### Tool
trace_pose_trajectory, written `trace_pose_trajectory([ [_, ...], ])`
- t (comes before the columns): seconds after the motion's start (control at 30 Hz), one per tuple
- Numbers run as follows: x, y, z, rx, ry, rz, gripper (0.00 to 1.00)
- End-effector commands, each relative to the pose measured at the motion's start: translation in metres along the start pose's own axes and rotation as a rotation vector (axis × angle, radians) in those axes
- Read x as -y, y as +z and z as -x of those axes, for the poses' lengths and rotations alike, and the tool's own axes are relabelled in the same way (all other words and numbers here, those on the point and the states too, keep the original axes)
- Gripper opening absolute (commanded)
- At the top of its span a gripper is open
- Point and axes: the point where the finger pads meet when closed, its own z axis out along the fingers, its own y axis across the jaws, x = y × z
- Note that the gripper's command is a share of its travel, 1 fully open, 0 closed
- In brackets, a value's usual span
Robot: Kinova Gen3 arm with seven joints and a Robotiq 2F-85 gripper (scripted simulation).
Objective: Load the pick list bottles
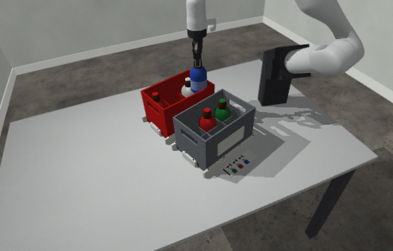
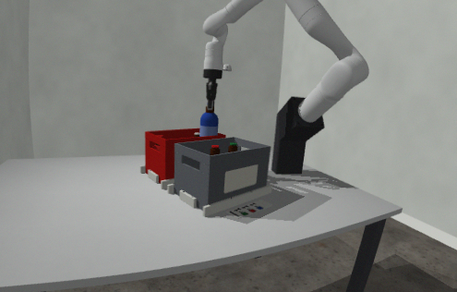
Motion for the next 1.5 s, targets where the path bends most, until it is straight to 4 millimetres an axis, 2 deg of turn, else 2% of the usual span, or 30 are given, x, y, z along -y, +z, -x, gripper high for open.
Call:
trace_pose_trajectory([
  [0.0,0.0,-0.005,0.001,0.002,0.0,-0.001,0.1],
  [0.8,0.0,-0.042,0.0,0.002,0.0,-0.001,0.1],
  [1.13,0.0,-0.044,0.0,0.002,0.0,-0.001,0.1],
  [1.47,-0.016,-0.044,0.001,0.002,0.0,-0.001,0.1],
])
